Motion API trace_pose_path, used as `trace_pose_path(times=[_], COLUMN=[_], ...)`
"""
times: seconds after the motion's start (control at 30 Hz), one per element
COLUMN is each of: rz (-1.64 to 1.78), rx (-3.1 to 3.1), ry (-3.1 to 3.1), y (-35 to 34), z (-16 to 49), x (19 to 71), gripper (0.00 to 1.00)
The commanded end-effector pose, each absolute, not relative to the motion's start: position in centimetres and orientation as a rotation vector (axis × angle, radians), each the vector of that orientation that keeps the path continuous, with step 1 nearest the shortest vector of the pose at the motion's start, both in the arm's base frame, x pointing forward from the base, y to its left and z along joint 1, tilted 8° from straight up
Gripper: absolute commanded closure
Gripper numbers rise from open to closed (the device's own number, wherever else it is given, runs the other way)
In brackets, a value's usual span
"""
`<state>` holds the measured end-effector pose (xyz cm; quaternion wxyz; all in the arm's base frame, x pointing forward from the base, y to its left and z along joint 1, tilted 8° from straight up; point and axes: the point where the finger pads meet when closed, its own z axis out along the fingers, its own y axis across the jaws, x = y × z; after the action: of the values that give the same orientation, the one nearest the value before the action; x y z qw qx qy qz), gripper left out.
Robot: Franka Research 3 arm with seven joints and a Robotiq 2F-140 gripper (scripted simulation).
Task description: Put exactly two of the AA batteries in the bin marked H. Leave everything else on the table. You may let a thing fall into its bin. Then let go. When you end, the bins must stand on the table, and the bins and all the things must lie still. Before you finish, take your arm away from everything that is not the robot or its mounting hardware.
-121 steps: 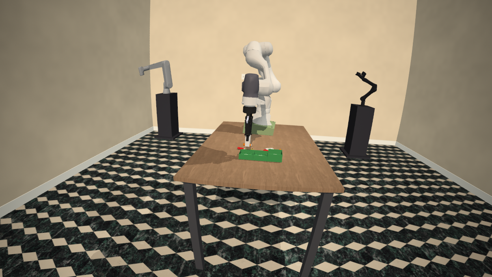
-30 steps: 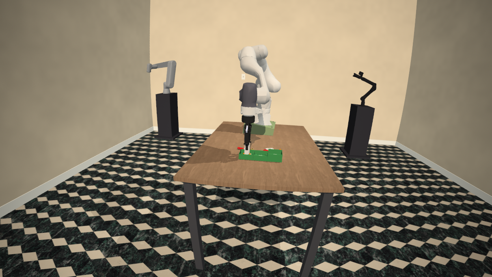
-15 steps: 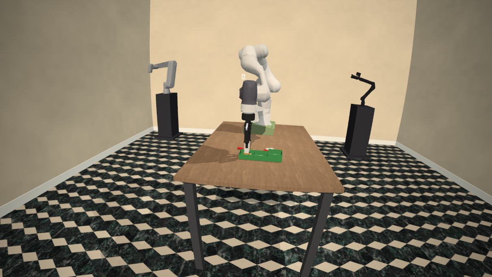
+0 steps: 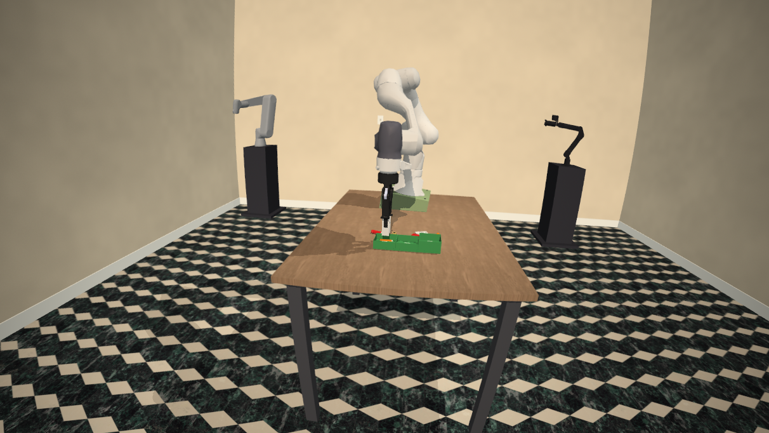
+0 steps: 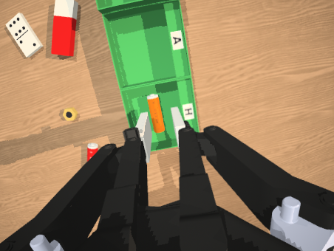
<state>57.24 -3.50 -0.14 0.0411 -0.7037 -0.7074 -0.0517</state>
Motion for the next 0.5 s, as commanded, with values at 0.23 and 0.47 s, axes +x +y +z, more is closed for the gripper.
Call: trace_pose_path(times=[0.23,0.47], rz=[-0.150,-0.150], rx=[-2.141,-2.141], ry=[-2.169,-2.169], y=[-3.7,-3.8], z=[1.9,2.0], x=[56.9,56.9], gripper=[0.83,0.83])
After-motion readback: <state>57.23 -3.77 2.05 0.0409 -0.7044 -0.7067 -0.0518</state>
